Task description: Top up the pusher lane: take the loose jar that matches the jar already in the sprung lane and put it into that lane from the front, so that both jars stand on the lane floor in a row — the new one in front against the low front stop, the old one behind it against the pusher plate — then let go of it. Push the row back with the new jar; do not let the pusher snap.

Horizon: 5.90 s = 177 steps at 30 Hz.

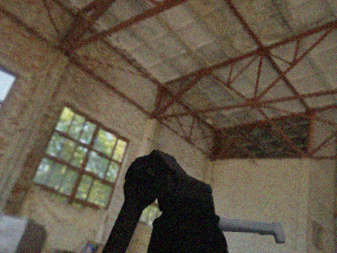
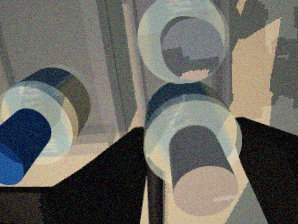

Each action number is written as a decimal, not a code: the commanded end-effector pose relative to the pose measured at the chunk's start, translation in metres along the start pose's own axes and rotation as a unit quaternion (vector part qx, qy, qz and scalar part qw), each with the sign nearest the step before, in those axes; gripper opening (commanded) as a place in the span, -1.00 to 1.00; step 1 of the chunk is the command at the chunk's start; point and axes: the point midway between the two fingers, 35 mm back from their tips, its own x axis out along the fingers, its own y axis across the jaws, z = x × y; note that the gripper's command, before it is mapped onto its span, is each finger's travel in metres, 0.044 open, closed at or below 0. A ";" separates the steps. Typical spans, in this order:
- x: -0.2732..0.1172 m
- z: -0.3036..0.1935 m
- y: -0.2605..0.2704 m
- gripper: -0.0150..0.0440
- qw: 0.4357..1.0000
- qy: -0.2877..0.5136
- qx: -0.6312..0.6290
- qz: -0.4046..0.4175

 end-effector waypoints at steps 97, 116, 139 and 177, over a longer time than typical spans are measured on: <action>0.011 0.010 -0.001 -0.49 1.000 -0.015 0.001 -0.003; 0.017 0.009 -0.001 -0.49 1.000 -0.014 0.001 -0.003; 0.023 0.006 -0.001 -0.49 1.000 -0.014 0.001 -0.003; 0.024 0.000 -0.001 -0.49 1.000 -0.014 0.001 -0.003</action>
